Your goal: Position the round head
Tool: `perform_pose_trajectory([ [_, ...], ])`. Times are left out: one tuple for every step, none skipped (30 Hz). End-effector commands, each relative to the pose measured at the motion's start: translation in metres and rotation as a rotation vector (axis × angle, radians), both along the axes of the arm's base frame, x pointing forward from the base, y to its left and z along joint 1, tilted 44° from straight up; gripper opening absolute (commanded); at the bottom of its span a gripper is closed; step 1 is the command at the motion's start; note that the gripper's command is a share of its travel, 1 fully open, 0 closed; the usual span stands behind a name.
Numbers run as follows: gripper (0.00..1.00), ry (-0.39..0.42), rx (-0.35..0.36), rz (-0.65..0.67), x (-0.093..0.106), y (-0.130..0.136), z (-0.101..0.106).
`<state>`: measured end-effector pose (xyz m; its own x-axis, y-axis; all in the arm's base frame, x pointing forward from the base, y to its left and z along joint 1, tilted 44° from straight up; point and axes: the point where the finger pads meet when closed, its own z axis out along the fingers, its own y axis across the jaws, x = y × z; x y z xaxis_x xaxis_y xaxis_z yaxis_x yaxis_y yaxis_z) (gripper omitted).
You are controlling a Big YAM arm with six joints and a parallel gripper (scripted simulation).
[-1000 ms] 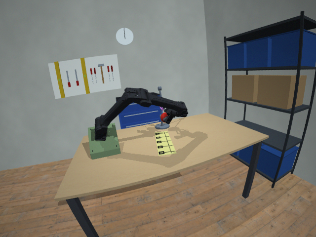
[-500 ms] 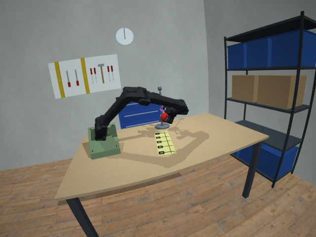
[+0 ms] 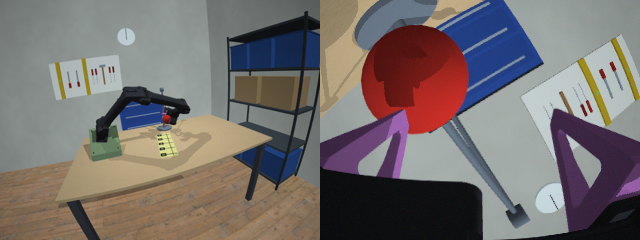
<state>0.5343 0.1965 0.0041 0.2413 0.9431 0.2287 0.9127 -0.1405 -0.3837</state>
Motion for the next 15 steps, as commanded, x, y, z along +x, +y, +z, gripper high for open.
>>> perform_pose_trajectory([
  [1.0,-0.063,-0.007,0.071,-0.001,0.022,0.012],
  [1.0,-0.071,-0.019,0.08,0.0,0.021,0.011],
  [1.0,-0.08,-0.031,0.09,0.0,0.019,0.01],
  [1.0,-0.089,-0.043,0.099,0.0,0.018,0.009],
  [1.0,-0.097,-0.055,0.108,0.0,0.017,0.008],
  [1.0,-0.106,-0.067,0.118,0.0,0.015,0.007],
  [1.0,-0.115,-0.079,0.127,0.001,0.014,0.007],
  [1.0,-0.124,-0.091,0.136,0.001,0.013,0.006],
  [1.0,-0.132,-0.103,0.146,0.001,0.011,0.005],
  [1.0,-0.141,-0.115,0.155,0.001,0.01,0.004],
  [1.0,-0.15,-0.127,0.164,0.002,0.009,0.003],
  [1.0,-0.158,-0.139,0.174,0.002,0.007,0.002],
  [1.0,-0.167,-0.151,0.183,0.002,0.006,0.001],
  [1.0,-0.176,-0.163,0.192,0.002,0.005,0.0],
  [1.0,-0.176,-0.163,0.192,0.002,0.005,0.0],
])
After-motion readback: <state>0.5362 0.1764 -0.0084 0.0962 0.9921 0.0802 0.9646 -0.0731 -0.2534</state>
